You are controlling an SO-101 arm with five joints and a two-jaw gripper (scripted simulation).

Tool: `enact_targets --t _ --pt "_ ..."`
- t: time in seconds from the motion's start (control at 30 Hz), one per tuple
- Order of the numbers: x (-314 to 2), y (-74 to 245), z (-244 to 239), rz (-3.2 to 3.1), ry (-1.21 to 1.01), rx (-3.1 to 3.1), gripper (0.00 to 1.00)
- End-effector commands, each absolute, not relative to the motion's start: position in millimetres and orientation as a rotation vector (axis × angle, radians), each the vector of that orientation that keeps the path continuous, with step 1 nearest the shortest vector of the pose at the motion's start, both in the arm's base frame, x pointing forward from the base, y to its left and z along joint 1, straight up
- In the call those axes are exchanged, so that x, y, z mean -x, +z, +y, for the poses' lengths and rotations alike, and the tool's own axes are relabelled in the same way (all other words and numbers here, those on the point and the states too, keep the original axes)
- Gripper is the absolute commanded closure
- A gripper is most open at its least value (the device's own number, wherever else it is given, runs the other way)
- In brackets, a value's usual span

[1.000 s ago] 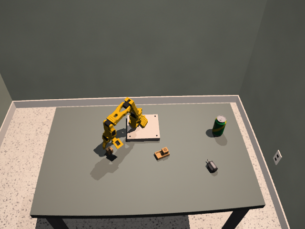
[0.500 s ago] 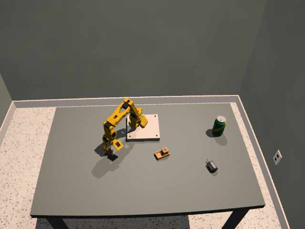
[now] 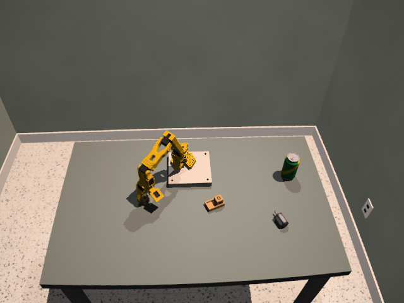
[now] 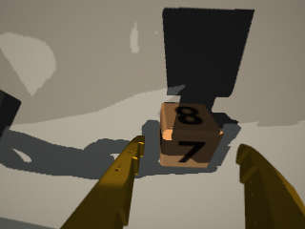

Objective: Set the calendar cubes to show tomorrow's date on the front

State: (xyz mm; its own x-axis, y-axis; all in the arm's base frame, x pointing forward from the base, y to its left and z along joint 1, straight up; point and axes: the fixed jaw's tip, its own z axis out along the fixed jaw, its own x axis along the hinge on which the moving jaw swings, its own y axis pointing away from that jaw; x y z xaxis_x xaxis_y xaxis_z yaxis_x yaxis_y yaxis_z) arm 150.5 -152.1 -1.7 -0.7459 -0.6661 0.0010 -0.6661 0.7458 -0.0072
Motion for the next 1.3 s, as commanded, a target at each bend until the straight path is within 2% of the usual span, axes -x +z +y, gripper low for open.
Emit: enact_targets --t 0.0,0.7,1.27 --pt "-146.9 -9.7 -151.1 2.940 0.015 1.118 0.65" --pt "-146.9 -13.5 -151.1 2.940 0.015 1.118 0.66" --pt "-150.4 -13.5 -155.1 2.940 0.015 1.118 0.73"
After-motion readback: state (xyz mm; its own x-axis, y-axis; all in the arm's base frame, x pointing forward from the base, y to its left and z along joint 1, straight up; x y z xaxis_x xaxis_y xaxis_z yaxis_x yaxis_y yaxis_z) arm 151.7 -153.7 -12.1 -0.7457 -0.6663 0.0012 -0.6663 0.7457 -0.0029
